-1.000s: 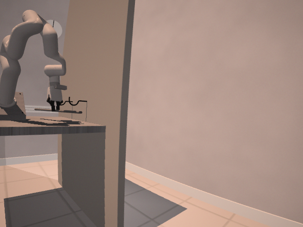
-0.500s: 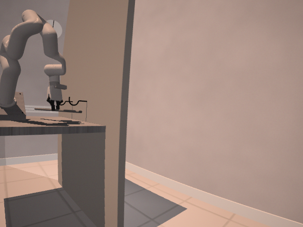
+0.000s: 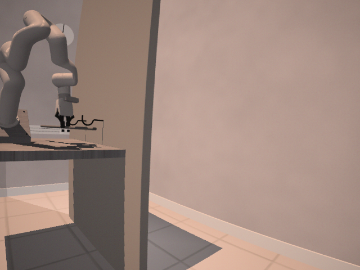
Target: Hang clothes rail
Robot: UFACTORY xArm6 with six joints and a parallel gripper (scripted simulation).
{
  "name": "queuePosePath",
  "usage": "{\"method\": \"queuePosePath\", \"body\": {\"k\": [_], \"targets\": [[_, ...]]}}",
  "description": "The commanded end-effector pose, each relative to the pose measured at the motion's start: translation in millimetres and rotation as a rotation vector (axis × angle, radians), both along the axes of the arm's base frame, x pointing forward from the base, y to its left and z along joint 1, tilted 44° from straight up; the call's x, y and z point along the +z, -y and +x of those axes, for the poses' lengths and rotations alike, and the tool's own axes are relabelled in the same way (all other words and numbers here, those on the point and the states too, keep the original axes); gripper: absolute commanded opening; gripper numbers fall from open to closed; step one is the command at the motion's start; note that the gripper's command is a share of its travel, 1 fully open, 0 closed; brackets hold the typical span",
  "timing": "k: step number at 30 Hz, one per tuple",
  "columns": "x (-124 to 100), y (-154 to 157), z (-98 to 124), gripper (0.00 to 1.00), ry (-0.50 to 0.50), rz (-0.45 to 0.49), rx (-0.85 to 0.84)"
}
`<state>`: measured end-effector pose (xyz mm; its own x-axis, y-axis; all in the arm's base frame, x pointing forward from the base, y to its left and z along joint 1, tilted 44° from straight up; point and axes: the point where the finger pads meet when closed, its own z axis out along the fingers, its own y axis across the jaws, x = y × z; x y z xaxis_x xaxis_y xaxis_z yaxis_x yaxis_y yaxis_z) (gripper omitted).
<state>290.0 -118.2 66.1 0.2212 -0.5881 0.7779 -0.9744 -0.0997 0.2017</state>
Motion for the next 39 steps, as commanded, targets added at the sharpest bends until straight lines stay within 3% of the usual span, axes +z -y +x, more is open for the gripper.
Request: {"method": "queuePosePath", "body": {"k": [1, 39], "targets": [[4, -10, 2, 0.00, 0.003, 0.000, 0.001], [24, -75, 7, 0.00, 0.003, 0.001, 0.001]]}}
